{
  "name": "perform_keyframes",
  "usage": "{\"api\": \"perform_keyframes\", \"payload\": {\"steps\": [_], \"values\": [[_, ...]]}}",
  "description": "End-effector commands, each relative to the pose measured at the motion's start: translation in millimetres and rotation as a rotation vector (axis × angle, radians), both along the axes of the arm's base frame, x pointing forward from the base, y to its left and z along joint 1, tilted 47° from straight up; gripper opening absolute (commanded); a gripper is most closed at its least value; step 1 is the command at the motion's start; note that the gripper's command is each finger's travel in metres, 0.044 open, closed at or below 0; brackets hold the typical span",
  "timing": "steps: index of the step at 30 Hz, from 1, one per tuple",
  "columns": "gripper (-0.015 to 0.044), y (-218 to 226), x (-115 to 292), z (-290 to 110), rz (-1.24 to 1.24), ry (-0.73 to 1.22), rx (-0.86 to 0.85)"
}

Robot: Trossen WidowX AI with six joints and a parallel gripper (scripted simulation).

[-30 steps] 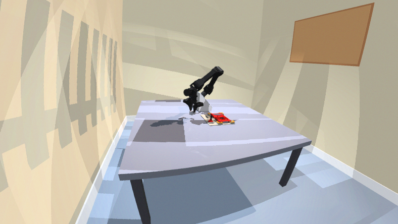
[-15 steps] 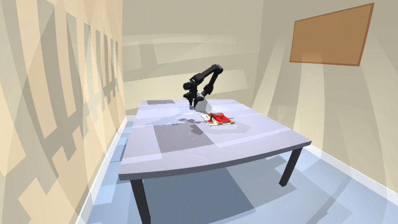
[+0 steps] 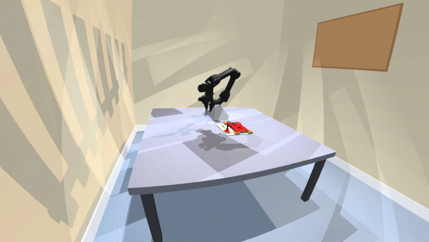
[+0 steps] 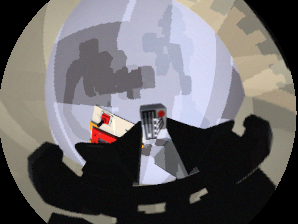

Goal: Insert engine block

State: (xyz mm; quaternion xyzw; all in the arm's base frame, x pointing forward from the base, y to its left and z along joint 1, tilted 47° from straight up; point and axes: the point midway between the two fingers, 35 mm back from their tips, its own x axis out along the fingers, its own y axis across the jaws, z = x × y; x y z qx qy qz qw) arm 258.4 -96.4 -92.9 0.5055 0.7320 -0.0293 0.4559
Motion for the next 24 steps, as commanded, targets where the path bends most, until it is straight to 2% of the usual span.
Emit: {"api": "perform_keyframes", "payload": {"steps": [1,24], "values": [[0.0,4.6,6.2,5.7,0.029,-0.026,-0.01],[0.0,46.5,40.0,29.0,0.166,-0.165,-0.046]]}}
